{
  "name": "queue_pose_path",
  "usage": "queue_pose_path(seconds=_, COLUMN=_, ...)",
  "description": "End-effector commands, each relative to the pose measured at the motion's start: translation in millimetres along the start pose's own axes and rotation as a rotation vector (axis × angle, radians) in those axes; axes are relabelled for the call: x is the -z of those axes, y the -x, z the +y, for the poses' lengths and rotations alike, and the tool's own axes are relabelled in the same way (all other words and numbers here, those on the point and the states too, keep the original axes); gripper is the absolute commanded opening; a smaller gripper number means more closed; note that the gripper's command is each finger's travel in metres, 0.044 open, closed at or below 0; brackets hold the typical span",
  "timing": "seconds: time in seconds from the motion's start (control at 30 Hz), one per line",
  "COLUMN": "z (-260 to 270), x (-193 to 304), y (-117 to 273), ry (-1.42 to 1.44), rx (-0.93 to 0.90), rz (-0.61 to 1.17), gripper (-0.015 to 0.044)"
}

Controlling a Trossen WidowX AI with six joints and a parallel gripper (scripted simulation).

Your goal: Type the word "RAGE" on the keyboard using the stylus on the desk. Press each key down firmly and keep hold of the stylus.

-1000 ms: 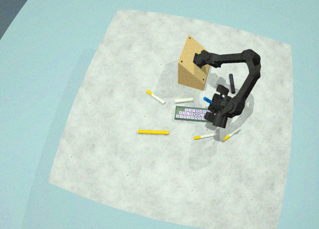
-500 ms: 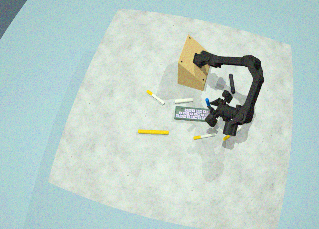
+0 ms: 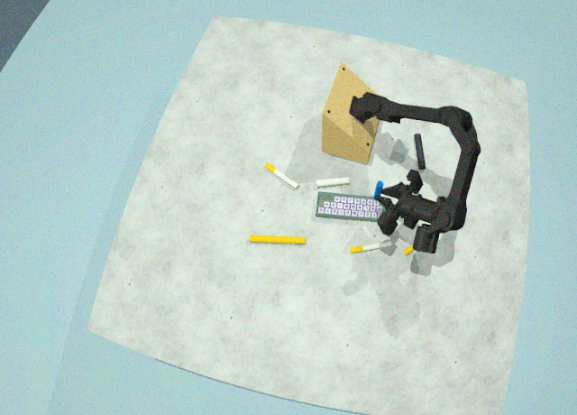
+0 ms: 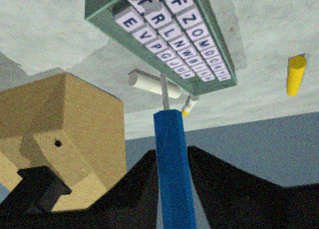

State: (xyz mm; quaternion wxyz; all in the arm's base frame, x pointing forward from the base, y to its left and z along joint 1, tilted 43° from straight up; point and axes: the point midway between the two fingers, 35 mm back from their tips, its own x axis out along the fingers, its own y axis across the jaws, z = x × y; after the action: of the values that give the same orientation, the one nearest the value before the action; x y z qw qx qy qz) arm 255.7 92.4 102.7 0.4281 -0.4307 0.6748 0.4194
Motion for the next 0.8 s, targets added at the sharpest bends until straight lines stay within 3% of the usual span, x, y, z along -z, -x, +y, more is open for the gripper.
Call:
queue_pose_path(seconds=0.0, z=-0.2, x=-15.5, y=-11.0, ry=-0.003, rx=-0.004, rz=0.008, gripper=0.0)
queue_pose_path(seconds=0.67, z=0.6, x=-24.5, y=-17.0, ry=-0.004, rx=-0.005, rz=0.008, gripper=0.0)
queue_pose_path(seconds=0.77, z=-1.5, x=-25.8, y=-16.3, ry=-0.004, rx=-0.005, rz=0.007, gripper=0.0079)
